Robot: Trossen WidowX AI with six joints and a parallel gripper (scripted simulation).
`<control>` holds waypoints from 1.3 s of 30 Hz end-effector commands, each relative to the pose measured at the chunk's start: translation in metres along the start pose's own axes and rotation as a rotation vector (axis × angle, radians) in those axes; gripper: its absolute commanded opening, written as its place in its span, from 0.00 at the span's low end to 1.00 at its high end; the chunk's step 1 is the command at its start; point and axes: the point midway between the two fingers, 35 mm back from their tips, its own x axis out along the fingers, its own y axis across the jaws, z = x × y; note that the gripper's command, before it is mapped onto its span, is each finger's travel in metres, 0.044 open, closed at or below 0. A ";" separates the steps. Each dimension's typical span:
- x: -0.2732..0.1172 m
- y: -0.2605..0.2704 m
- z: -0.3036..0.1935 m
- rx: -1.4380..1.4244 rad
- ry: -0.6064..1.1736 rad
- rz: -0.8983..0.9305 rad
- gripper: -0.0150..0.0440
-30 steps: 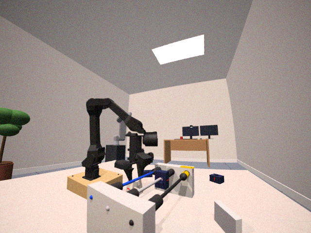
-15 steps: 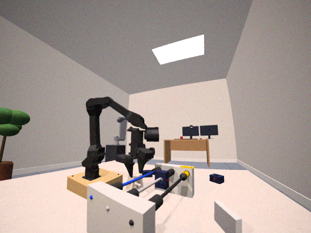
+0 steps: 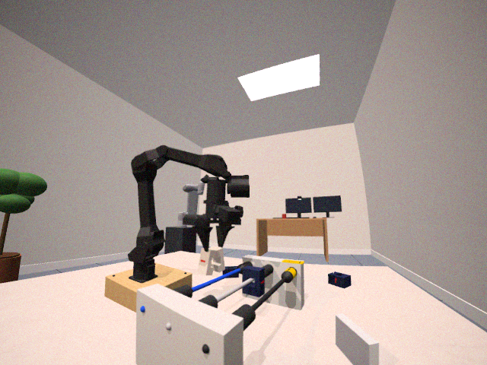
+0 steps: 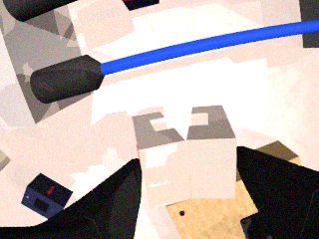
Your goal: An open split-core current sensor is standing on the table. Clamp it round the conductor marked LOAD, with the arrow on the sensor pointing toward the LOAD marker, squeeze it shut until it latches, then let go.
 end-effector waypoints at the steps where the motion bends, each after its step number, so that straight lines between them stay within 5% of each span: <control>1: -0.021 -0.002 -0.003 0.003 -0.010 0.008 0.25; 11: -0.036 -0.003 0.005 0.079 -0.009 0.007 0.25; 39: -0.045 -0.030 0.134 0.961 -0.014 0.013 0.25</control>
